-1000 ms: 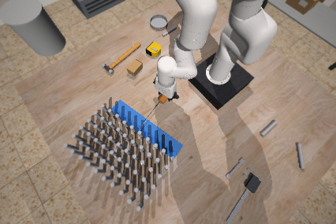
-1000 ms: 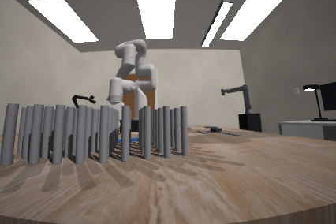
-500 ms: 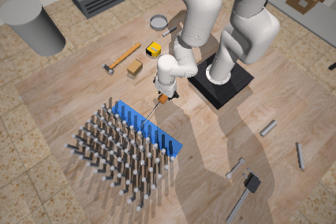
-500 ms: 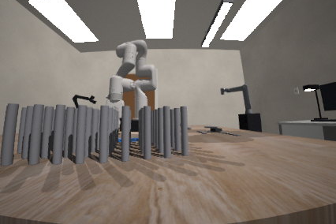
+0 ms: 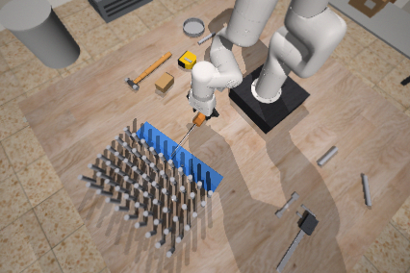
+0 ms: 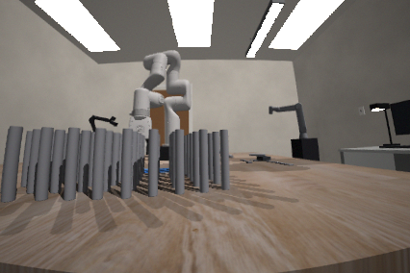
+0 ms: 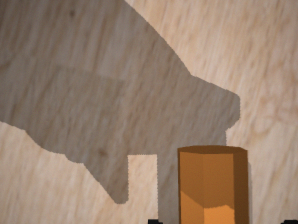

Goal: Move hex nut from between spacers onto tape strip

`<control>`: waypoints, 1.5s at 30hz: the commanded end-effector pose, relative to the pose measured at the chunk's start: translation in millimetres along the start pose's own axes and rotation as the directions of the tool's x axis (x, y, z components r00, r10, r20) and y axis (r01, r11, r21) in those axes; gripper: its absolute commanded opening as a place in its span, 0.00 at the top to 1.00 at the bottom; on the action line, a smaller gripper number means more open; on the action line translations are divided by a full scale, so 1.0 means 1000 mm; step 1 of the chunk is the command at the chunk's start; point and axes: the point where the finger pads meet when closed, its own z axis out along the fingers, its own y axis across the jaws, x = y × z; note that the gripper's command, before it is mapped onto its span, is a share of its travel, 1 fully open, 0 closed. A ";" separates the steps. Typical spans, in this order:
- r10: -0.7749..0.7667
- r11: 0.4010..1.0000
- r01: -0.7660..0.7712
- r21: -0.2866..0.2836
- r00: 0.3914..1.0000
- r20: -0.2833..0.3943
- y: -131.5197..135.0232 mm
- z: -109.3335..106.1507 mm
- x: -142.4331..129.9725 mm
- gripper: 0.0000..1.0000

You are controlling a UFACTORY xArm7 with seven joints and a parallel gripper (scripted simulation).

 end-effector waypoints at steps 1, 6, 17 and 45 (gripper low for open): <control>0.001 1.000 -0.001 0.010 1.000 -0.007 0.000 -0.012 -0.001 0.35; 0.001 1.000 -0.001 0.011 1.000 -0.007 0.000 -0.023 -0.001 0.35; 0.001 1.000 -0.001 0.011 1.000 -0.007 0.000 -0.058 -0.002 0.35; 0.001 1.000 -0.001 0.011 1.000 -0.007 0.000 -0.069 -0.002 0.35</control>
